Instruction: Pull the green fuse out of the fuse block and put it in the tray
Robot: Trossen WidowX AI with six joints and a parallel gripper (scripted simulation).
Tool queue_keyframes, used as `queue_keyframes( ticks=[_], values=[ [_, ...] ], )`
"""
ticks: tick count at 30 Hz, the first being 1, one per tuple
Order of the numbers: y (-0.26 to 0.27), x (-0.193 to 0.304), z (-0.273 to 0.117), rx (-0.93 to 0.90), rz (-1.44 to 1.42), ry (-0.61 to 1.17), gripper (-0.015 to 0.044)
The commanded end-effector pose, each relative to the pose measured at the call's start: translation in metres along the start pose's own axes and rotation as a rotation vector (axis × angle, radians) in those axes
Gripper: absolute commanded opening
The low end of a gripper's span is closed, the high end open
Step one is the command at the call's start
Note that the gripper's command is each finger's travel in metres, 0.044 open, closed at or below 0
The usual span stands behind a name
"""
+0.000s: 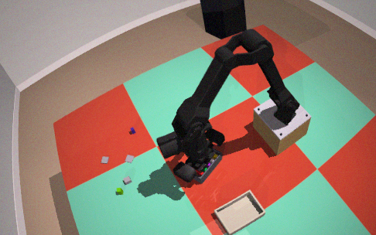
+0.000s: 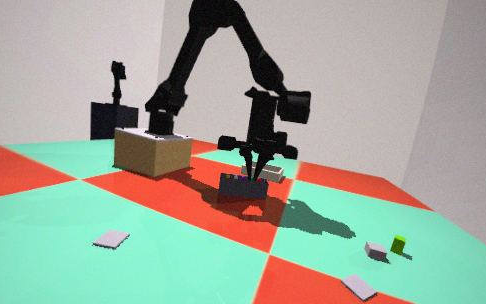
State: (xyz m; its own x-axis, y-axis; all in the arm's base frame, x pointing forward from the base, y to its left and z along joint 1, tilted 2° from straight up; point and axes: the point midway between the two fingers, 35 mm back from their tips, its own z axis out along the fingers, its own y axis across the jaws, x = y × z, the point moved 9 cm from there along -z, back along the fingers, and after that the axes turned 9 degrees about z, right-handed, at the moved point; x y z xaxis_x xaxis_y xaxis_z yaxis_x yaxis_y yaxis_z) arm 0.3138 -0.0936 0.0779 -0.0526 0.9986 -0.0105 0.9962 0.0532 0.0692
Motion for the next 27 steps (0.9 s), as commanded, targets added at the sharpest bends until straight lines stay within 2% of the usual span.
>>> queue_keyframes(
  ticks=[1, 27],
  values=[
    [0.0, 0.0, 0.0, 0.0, 0.0, 0.0, 0.0],
    [0.001, 0.0, -0.013, 0.0, -0.002, -0.001, 0.0]
  ],
)
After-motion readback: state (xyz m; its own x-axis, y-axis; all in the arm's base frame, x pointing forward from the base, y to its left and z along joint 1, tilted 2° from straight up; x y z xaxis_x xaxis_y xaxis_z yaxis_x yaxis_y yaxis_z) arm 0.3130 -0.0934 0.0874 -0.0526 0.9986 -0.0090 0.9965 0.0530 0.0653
